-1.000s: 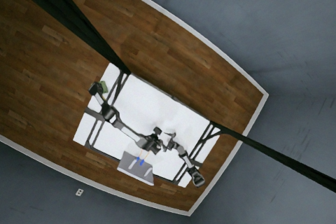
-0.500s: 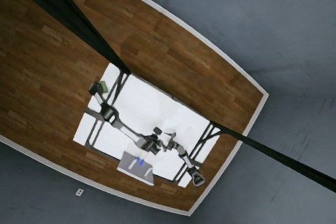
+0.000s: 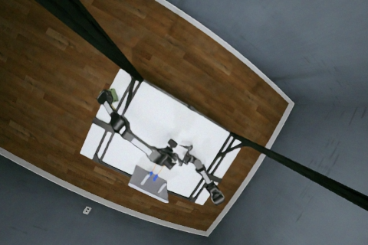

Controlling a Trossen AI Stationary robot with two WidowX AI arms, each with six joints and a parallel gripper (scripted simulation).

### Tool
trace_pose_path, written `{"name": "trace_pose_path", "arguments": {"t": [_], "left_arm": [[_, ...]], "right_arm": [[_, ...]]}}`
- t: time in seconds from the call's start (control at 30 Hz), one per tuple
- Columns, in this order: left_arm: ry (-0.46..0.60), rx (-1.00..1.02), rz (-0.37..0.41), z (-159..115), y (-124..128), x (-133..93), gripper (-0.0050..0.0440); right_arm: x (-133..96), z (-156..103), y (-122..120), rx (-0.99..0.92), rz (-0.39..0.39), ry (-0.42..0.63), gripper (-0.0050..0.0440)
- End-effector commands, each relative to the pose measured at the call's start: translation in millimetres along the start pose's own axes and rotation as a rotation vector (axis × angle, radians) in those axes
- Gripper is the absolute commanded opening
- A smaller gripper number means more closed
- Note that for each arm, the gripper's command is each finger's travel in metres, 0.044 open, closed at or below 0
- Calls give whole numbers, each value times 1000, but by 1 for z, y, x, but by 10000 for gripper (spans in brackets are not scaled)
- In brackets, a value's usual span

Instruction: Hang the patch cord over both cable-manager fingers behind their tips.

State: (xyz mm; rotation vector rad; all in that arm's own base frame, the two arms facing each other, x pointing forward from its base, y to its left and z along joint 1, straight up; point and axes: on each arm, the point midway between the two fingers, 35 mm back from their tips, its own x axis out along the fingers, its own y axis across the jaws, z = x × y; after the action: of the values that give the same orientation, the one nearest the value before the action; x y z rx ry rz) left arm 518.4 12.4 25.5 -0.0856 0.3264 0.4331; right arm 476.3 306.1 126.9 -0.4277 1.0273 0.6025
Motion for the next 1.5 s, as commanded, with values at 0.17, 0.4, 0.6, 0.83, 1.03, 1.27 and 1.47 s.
{"name": "trace_pose_path", "arguments": {"t": [0.17,0.4,0.6,0.83,1.03,1.27,1.47], "left_arm": [[-15,-7,2,7,0,0,440],[-19,20,10,13,0,-10,440],[-33,125,46,31,0,-45,440],[-47,253,92,48,6,-89,440],[-48,252,92,49,6,-89,440],[-38,258,92,45,4,-75,440],[-35,267,96,49,5,-48,440]], "right_arm": [[-30,17,0,-2,-13,-67,20],[-34,18,0,-2,-14,-76,20],[-27,16,0,-2,-12,-61,20],[-27,15,0,-1,-12,-61,20],[-27,15,0,-1,-12,-61,20],[-27,15,0,-1,-12,-61,20],[-27,15,0,-1,-12,-61,20]]}}
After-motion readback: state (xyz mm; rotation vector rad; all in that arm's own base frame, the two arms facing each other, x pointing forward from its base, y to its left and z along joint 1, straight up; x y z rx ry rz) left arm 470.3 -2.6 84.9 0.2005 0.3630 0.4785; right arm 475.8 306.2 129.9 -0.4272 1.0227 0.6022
